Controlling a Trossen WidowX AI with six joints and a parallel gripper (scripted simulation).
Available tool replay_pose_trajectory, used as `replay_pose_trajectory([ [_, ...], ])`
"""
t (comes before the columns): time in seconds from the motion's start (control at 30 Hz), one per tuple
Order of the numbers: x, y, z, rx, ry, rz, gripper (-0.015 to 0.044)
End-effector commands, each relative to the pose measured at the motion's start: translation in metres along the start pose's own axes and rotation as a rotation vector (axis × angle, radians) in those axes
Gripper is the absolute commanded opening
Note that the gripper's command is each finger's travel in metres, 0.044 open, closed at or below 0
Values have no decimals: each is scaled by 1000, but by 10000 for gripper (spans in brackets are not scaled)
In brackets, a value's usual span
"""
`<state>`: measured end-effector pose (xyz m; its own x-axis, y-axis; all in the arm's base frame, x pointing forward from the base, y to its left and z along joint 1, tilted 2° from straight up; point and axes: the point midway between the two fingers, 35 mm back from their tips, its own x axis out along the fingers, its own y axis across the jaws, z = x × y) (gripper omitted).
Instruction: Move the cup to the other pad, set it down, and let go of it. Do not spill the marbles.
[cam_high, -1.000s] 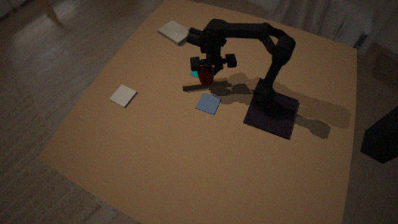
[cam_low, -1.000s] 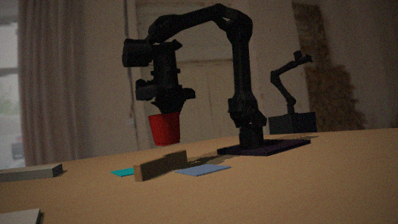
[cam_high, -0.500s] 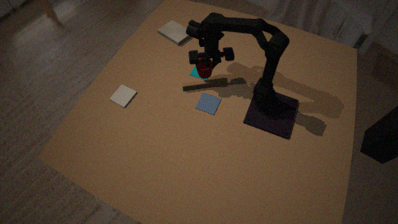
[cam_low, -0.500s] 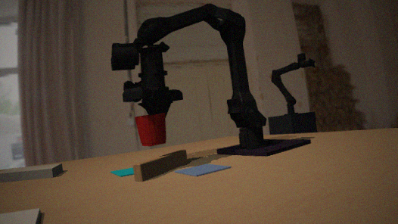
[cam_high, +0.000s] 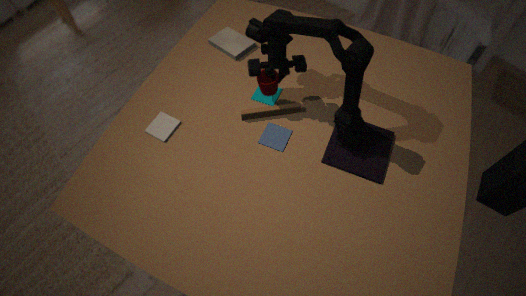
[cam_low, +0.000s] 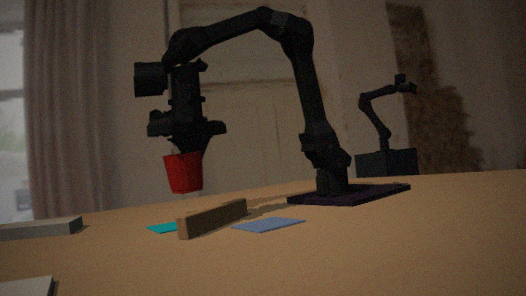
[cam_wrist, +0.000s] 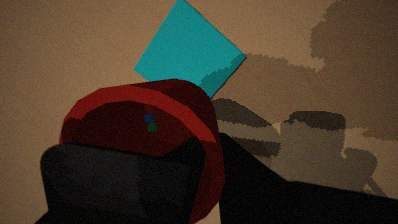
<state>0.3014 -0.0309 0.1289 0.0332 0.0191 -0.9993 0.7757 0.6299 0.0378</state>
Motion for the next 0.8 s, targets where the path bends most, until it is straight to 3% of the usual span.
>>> replay_pose_trajectory([
  [0.0,0,1,9,-3,4,1,0],
  [0.77,10,2,35,-3,2,1,0],
])
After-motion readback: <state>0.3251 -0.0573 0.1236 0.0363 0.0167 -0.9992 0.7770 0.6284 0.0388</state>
